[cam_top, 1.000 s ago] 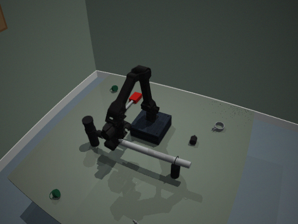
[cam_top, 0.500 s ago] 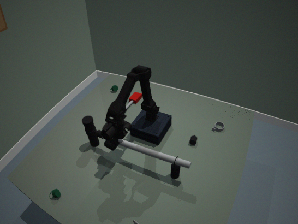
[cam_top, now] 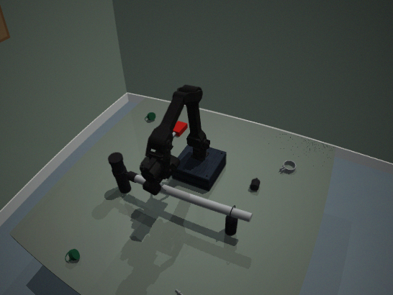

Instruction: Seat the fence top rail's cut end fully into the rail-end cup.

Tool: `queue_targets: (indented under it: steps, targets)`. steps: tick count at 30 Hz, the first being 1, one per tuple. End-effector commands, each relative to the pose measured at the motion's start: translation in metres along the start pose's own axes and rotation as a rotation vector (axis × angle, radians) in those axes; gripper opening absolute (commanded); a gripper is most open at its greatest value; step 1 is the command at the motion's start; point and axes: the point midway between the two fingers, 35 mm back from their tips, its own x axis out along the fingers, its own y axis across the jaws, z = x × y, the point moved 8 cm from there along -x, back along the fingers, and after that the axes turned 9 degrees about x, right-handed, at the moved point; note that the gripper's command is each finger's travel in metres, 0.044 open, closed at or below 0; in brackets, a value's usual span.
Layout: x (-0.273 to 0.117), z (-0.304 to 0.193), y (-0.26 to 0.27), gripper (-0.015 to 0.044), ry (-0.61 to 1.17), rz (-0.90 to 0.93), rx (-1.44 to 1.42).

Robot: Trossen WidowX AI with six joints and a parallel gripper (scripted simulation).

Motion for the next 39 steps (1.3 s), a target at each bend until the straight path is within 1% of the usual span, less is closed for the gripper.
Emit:
queue_targets:
  steps: [1, 3, 5, 8, 39]
  targets:
    - [-0.005, 0.001, 0.000, 0.0440, 0.000, -0.003, 0.001]
    - [-0.017, 0.001, -0.001, 0.0440, 0.000, -0.003, 0.001]
    - [-0.038, 0.001, -0.003, 0.0440, 0.000, -0.003, 0.001]
    - [-0.048, 0.002, -0.004, 0.0440, 0.000, -0.004, 0.001]
    - [-0.048, 0.002, -0.004, 0.0440, 0.000, -0.004, 0.001]
